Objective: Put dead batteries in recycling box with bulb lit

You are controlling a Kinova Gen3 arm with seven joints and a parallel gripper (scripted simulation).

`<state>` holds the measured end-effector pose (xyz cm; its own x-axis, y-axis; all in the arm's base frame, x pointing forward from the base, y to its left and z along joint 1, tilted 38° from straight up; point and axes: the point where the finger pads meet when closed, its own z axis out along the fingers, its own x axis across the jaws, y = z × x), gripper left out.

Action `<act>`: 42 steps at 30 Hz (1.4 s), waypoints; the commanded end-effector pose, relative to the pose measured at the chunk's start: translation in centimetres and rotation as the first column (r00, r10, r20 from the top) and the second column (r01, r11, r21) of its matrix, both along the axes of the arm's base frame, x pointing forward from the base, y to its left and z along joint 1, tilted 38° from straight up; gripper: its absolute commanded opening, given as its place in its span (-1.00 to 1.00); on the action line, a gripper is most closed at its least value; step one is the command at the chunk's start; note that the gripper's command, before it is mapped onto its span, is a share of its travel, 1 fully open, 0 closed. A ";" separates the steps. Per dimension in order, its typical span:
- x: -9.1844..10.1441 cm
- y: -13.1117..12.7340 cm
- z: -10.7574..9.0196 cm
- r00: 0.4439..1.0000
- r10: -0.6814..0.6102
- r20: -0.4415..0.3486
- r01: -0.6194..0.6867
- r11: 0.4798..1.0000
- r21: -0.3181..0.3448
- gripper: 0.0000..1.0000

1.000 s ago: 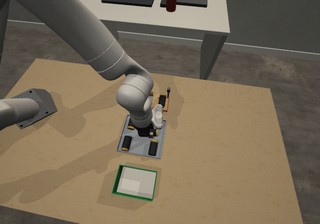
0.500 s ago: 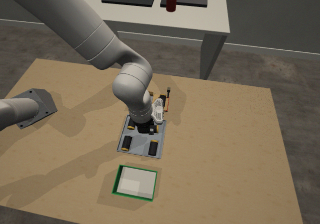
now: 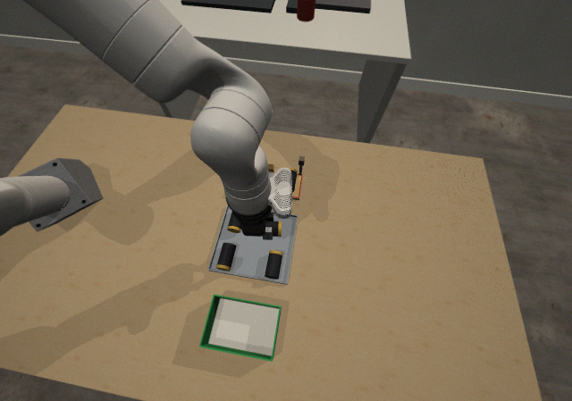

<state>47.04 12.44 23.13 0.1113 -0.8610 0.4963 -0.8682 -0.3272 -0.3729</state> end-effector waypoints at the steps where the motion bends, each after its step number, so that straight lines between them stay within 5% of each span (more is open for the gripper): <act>1: -0.8 1.6 1.4 1.000 0.023 0.005 -0.023 1.000 0.004 0.15; 9: -2.1 2.6 3.5 1.000 0.023 0.005 -0.023 1.000 0.004 0.15; 42: -2.1 2.6 3.5 0.999 -0.037 0.033 0.036 0.999 0.041 0.15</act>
